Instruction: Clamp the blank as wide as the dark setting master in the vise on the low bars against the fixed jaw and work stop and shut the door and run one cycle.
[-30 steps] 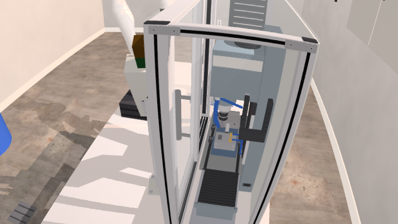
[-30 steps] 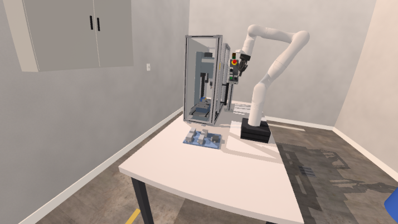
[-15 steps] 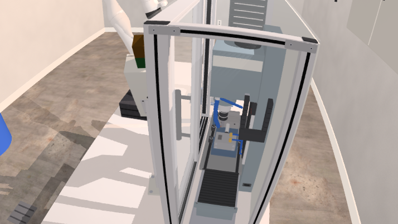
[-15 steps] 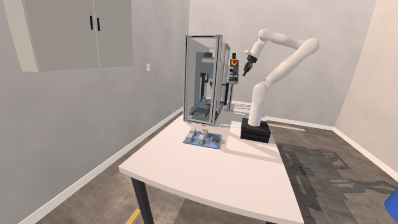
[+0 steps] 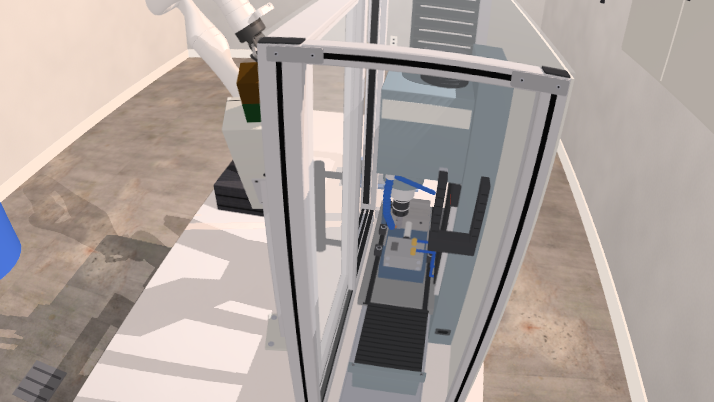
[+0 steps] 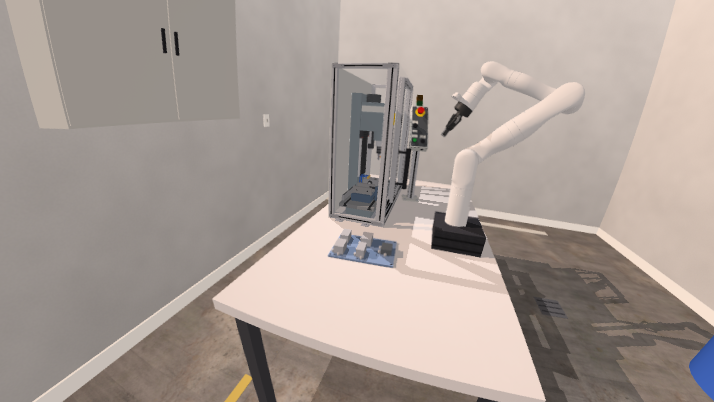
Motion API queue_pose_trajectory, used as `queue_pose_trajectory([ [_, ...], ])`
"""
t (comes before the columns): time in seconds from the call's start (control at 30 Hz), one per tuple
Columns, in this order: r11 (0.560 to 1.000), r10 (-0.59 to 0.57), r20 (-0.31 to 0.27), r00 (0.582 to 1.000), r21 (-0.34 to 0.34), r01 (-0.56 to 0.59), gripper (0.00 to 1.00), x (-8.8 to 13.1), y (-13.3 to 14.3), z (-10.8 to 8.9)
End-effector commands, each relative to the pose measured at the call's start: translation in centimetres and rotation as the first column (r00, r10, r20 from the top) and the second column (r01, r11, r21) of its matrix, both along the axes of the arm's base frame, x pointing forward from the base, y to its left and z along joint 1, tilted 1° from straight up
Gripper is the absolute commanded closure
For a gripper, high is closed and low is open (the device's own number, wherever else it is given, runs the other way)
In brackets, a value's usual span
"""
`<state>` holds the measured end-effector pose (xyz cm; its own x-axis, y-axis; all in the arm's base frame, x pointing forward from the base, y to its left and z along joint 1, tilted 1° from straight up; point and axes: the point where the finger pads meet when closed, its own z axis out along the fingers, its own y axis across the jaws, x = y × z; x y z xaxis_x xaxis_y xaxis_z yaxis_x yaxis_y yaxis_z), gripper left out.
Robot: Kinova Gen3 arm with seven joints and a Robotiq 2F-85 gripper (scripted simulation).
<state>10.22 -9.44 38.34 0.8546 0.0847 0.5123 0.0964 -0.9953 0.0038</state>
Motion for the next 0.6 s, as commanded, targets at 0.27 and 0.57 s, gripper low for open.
queue_pose_trajectory([
  [0.27, 0.998, -0.061, 0.070, 0.996, 0.024, 0.060, 0.90, -3.2, -5.1, 0.1],
  [0.57, 0.998, -0.061, 0.070, 0.996, 0.024, 0.060, 0.90, -3.2, -5.1, 0.1],
])
